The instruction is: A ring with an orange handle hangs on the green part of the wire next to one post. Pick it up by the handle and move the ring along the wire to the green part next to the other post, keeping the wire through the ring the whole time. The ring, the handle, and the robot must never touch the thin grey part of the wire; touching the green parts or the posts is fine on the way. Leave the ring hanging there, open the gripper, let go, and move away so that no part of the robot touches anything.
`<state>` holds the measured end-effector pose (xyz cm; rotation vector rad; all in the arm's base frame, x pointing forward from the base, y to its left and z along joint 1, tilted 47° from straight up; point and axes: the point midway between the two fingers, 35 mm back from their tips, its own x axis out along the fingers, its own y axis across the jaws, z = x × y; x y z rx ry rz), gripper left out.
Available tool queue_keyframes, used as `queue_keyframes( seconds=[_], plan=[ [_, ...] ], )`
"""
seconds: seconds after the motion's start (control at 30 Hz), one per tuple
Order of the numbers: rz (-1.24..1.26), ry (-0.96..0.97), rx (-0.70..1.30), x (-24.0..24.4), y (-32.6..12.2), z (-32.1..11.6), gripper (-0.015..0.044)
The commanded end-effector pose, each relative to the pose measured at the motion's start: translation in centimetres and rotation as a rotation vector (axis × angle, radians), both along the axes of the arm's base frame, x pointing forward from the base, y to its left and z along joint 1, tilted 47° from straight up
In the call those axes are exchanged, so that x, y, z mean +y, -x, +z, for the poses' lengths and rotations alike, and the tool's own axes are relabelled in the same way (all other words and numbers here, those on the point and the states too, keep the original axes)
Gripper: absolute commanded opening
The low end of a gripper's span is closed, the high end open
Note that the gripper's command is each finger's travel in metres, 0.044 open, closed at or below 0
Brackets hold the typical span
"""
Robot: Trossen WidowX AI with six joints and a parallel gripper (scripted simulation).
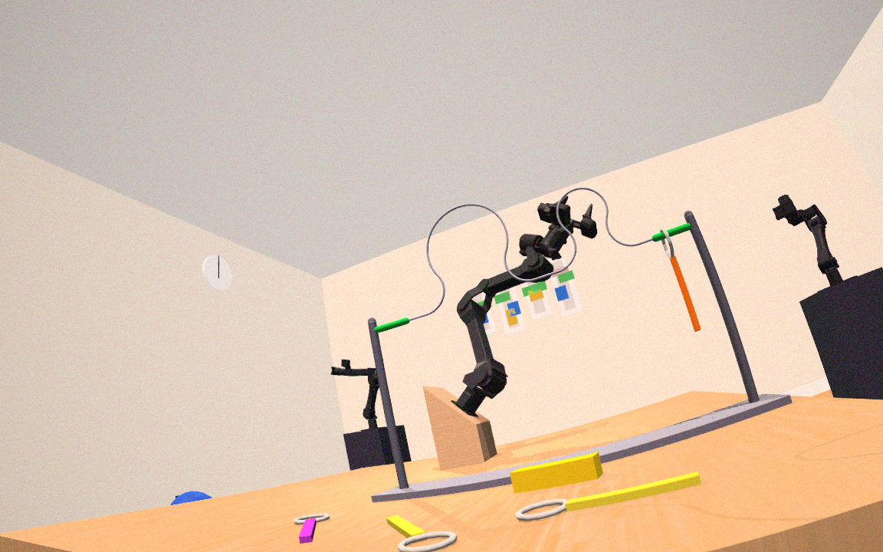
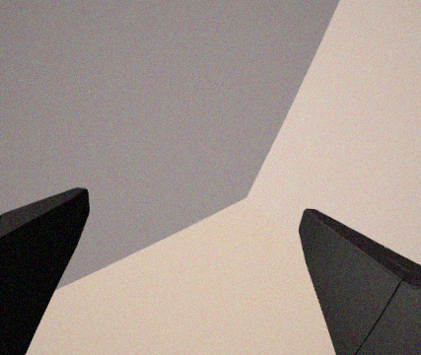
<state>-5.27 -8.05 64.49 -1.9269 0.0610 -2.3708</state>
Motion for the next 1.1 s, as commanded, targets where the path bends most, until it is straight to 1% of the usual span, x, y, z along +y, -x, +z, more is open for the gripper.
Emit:
queue_keyframes(
  seconds=[0.0,0.07,0.27,0.43,0.6,0.83,1.07],
  plan=[
    [-0.002,0.004,0.007,0.2,-0.2,0.1,0.0374],
    [-0.018,0.040,0.061,2.1,-1.4,0.8,0.0321],
    [-0.122,0.220,0.291,11.0,-6.9,2.4,0.0164],
    [-0.243,0.393,0.459,18.7,-11.1,1.8,0.0160],
    [-0.392,0.583,0.600,26.2,-14.9,-0.3,0.0160],
    [-0.655,0.844,0.752,35.1,-19.4,-5.1,0.0160],
    [-0.971,1.125,0.840,42.3,-23.0,-11.7,0.0160]
  ],
)
